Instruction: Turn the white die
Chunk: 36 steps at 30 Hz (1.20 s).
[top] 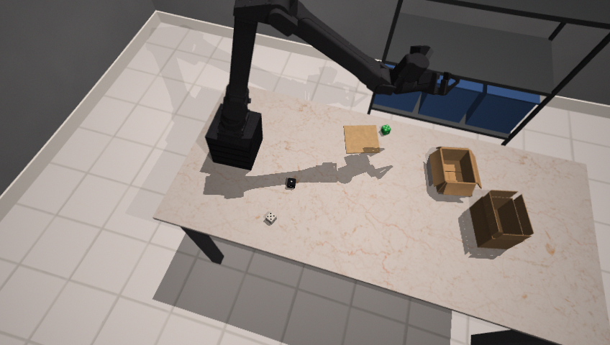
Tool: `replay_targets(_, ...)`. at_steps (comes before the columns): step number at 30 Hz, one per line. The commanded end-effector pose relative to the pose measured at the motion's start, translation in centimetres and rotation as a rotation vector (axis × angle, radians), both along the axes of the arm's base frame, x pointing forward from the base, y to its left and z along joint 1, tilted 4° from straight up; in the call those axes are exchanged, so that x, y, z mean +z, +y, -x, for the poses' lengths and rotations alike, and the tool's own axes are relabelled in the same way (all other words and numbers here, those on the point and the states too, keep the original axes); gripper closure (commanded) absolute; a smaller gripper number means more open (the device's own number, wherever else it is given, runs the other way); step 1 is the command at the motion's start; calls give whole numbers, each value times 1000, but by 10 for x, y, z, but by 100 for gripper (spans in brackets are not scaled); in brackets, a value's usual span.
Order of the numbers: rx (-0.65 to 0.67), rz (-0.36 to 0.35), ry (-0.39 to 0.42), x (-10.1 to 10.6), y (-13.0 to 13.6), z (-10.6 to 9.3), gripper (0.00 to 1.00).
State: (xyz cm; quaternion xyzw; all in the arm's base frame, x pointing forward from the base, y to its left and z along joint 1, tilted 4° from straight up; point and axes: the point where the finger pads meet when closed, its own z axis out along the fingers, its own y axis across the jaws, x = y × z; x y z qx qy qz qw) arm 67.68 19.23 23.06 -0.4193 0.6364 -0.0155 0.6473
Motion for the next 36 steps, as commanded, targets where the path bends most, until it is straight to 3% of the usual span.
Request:
replay_targets(1,0,-3,-13,8,0,-1,0)
replay_targets(17,0,-3,-13,8,0,-1,0)
replay_targets(18,0,-20,-110,63,2,-11,0)
replay_targets(20,-17,0,-91,56,-10,-13,0)
replay_targets(22,-37,33,-24,18,-26,-1,0)
replay_targets(25,-97,108,13,-1,-70,0,0)
replay_targets(28,-124,145,34,-10,-91,2,0)
replay_targets(29,-155,187,59,-20,-116,5,0)
replay_targets(30,-155,187,59,-20,-116,5,0)
replay_targets(31,-187,234,90,-32,-144,11,0)
replay_targets(34,-187,234,90,-32,-144,11,0)
replay_targets(36,-252,338,169,-59,-206,29,0)
